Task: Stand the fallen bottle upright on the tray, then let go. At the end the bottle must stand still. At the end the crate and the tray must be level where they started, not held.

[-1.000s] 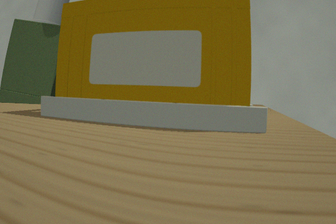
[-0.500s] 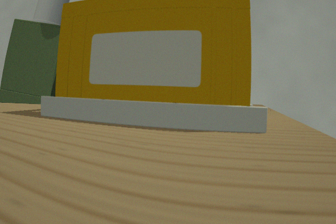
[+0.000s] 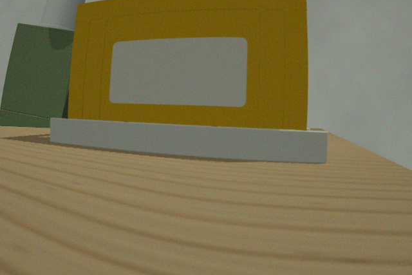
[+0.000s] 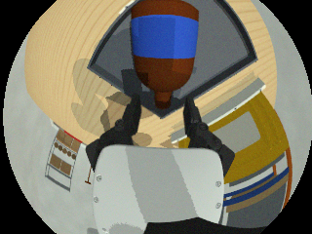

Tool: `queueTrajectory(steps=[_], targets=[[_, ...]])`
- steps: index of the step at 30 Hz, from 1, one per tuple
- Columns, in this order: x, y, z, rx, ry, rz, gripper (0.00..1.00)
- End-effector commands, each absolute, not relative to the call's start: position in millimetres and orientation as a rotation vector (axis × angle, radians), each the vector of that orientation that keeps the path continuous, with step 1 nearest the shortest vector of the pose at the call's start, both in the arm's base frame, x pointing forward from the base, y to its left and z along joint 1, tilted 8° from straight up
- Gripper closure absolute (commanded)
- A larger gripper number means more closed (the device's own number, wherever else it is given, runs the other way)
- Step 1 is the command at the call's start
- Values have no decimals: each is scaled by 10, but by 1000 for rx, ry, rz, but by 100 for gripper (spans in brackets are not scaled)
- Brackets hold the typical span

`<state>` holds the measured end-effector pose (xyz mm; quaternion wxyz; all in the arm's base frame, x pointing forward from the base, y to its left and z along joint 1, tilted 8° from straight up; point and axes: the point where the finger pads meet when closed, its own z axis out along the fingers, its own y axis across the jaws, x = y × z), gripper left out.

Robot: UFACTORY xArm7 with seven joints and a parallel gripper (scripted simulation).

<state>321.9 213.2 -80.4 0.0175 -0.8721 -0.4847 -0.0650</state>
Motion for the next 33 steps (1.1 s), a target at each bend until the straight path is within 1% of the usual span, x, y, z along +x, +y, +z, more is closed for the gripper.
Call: queueTrajectory(steps=[1,33], targets=[[3229,2137,-796,-2709,-1506,-206,35],[3249,2157,-998,-2709,-1506,-206,35]])
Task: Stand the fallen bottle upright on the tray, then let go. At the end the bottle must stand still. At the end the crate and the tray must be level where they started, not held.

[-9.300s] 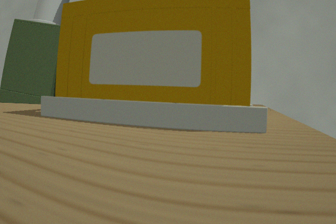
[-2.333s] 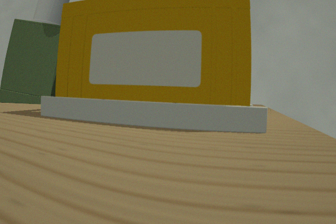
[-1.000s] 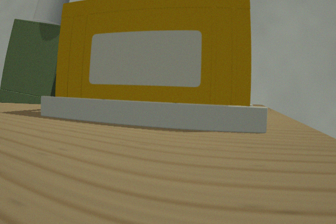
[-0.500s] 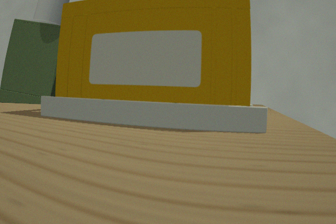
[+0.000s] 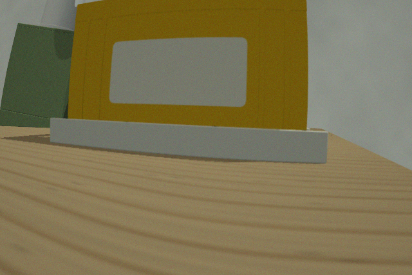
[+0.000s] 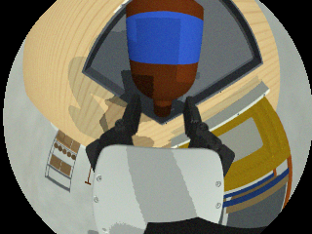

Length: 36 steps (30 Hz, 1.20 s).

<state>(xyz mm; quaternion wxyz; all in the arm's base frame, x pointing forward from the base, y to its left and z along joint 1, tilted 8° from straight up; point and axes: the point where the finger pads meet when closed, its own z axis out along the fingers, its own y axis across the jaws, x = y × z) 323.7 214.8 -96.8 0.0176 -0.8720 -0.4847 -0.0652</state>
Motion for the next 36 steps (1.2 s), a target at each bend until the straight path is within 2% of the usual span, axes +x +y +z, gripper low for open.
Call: queueTrajectory(steps=[1,36], targets=[[3250,2158,-1011,-2709,-1506,-206,35],[3270,2176,-1205,-2709,-1506,-206,35]])
